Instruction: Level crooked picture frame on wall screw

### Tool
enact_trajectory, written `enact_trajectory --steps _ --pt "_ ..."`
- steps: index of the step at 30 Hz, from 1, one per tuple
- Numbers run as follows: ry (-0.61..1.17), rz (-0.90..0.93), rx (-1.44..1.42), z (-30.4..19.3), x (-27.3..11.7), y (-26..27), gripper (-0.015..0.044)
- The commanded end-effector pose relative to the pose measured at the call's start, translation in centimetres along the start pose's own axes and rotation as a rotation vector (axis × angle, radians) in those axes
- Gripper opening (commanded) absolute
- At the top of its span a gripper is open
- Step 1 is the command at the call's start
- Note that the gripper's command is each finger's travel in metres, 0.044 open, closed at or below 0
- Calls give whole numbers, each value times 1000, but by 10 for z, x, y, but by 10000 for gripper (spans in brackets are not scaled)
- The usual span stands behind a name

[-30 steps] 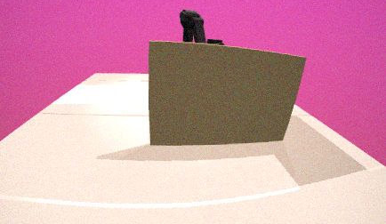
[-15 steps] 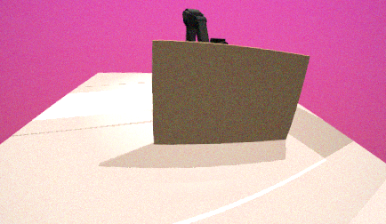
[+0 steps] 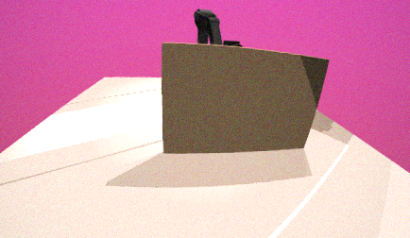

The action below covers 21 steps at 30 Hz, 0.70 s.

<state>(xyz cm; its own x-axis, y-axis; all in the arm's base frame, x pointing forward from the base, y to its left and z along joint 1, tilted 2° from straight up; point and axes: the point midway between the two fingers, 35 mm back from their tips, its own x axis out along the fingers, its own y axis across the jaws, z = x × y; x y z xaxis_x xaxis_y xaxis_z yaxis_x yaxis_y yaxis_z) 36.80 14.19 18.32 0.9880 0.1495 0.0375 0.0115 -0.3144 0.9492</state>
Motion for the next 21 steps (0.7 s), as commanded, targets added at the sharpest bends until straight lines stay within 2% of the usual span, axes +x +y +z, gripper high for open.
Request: enact_trajectory --steps 1,7,9,10,21 --pt "3 0 1 -1 0 0 100" --pt "3 0 1 -1 0 0 60" --pt "3 0 1 -1 0 0 7" --pt "3 0 1 -1 0 0 0" --pt "3 0 1 0 0 1 0"
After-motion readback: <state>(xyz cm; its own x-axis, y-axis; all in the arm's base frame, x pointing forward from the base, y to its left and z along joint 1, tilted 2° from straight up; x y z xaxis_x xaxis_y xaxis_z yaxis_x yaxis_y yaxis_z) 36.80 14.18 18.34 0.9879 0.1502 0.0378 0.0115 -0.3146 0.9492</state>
